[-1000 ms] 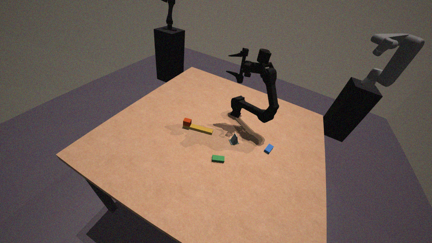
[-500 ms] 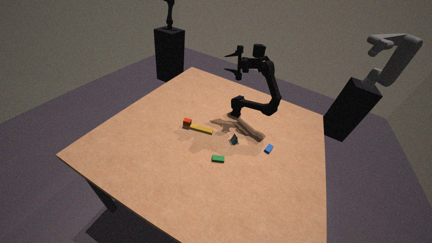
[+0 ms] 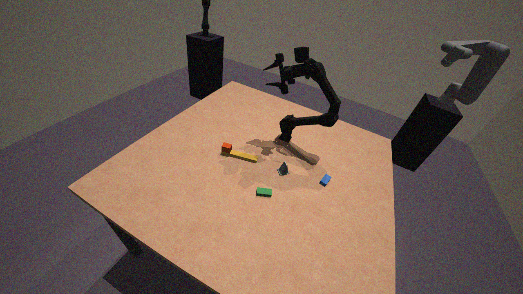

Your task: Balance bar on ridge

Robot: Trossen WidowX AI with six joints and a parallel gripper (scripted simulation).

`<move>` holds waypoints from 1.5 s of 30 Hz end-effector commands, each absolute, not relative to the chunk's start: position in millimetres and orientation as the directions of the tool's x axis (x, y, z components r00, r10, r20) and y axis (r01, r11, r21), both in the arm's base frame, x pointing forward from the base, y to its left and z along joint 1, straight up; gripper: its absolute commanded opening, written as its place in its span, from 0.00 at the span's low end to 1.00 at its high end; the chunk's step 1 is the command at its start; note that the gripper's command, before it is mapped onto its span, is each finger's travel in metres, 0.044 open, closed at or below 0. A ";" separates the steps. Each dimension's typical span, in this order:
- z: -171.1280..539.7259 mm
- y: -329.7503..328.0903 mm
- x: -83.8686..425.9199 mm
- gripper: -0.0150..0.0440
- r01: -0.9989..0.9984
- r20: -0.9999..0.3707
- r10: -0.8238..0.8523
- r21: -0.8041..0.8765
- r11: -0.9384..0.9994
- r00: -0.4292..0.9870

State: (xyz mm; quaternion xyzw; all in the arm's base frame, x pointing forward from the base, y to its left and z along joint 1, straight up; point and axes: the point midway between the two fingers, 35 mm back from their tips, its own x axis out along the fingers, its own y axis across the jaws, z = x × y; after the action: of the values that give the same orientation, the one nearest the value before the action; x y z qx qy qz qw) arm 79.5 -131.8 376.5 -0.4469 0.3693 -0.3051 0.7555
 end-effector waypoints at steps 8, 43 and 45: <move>362.2 -157.2 89.9 0.79 -0.004 -0.404 -0.699 -0.867 0.498 0.591; 279.3 -203.0 177.9 0.79 -0.638 -0.798 -0.276 -0.597 0.487 0.536; 273.1 -202.9 184.4 0.79 -0.675 -0.817 -0.252 -0.572 0.466 0.519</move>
State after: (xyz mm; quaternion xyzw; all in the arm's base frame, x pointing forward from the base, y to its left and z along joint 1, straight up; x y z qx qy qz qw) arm 175.9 -203.0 281.7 -0.4888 0.4633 0.1148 0.7302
